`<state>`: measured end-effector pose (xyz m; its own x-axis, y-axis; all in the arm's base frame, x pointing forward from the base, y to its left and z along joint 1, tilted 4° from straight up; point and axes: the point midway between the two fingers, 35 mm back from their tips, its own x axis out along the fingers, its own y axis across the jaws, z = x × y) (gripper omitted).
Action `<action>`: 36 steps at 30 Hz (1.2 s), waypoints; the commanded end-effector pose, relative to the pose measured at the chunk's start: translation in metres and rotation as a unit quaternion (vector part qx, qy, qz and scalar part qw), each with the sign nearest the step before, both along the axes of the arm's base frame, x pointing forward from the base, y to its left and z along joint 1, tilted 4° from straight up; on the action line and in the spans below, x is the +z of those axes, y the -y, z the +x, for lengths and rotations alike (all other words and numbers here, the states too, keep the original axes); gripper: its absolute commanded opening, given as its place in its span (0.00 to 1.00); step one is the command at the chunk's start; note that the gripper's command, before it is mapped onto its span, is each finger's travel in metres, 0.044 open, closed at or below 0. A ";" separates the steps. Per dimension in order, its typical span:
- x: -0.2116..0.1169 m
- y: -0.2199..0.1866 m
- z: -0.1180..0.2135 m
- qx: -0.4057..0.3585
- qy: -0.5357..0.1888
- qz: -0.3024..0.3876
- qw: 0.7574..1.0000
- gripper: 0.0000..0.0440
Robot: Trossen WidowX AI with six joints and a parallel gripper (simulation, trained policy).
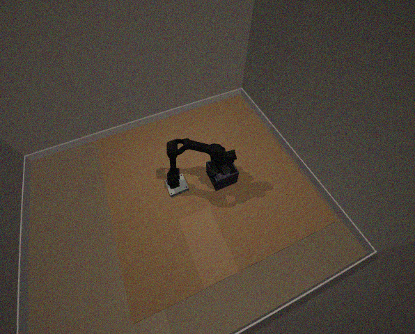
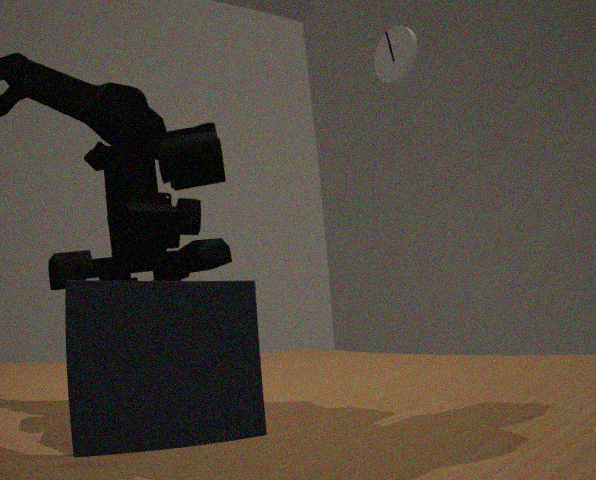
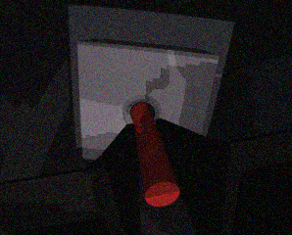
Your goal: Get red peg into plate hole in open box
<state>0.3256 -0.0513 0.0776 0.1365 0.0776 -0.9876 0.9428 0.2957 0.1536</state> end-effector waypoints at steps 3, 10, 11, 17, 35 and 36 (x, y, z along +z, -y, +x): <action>-0.013 0.000 0.003 0.014 -0.012 -0.004 1.000 0.17; -0.015 -0.006 0.002 0.019 -0.026 0.017 0.999 0.26; -0.013 -0.005 0.003 0.019 -0.025 0.020 0.999 0.26; -0.002 0.002 0.009 0.015 -0.019 0.036 0.999 0.25; 0.038 0.004 0.028 0.012 0.030 0.111 0.993 0.39; 0.040 0.004 0.028 0.012 0.032 0.115 0.993 0.41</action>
